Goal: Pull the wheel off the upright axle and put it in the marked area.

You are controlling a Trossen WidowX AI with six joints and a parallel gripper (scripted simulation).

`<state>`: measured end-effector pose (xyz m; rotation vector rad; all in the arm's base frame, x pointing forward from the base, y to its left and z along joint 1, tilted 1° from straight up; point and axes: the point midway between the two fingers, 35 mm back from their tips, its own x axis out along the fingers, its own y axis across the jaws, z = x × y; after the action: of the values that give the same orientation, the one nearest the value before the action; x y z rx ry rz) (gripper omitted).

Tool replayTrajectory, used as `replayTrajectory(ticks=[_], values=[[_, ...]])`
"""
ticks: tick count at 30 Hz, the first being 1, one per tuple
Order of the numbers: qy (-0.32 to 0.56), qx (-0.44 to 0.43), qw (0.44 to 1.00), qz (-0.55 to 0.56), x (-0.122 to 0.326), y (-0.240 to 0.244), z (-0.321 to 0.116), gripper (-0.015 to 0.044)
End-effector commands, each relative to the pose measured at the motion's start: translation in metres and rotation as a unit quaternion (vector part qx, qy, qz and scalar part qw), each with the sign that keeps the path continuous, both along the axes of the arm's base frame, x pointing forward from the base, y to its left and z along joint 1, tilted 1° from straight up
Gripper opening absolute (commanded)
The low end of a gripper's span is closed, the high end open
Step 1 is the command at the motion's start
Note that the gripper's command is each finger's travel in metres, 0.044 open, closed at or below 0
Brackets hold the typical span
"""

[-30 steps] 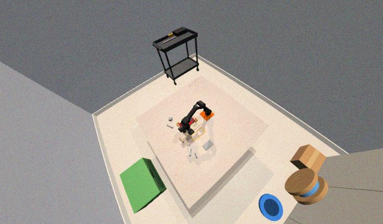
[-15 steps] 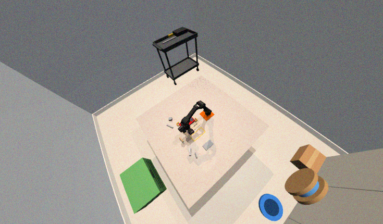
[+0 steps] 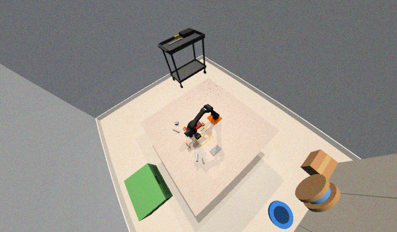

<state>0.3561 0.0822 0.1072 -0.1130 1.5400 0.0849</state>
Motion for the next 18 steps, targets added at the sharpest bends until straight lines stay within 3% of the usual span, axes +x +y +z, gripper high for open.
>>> replayTrajectory(ticks=[1, 18], values=[[-0.005, 0.002, 1.000, 0.001, 0.0002, 0.0003, 0.0057, 0.0000], [-0.004, 0.002, 1.000, 0.001, -0.0003, 0.0003, 0.0113, 0.0000]])
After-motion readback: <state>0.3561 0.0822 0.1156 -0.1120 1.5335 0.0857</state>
